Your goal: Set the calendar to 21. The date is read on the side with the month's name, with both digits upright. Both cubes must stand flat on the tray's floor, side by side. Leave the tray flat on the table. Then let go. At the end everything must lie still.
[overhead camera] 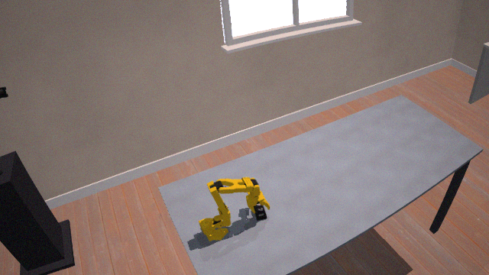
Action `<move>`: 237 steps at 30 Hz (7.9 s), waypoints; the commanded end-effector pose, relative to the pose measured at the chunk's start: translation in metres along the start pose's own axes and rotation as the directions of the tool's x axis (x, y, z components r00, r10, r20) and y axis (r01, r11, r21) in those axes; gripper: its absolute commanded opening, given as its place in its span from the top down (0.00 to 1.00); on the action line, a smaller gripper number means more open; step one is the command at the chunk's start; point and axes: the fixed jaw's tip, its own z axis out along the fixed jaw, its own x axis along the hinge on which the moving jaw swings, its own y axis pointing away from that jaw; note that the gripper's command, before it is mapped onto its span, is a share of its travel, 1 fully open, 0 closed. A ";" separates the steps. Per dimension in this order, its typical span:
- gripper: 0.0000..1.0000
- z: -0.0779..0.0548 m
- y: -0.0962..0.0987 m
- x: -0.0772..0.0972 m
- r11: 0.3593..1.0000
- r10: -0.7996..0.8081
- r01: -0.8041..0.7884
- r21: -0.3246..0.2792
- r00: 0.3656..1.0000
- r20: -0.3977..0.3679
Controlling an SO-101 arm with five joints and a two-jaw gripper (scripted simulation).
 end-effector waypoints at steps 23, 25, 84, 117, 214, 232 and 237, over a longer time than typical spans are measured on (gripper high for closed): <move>0.75 -0.001 -0.007 -0.002 1.000 -0.012 0.012 0.012 1.000 0.003; 0.77 -0.001 -0.008 -0.002 1.000 -0.012 0.012 0.012 1.000 0.003; 1.00 -0.029 -0.013 -0.002 1.000 -0.012 0.012 0.012 1.000 0.003; 1.00 -0.051 -0.010 -0.002 1.000 -0.012 0.012 0.012 1.000 0.003; 1.00 -0.020 0.000 0.155 0.666 0.746 -0.745 0.037 0.666 -0.008; 1.00 -0.014 0.000 0.155 0.666 0.746 -0.745 0.037 0.666 -0.008; 1.00 -0.014 0.000 0.155 0.666 0.746 -0.745 0.037 0.666 -0.008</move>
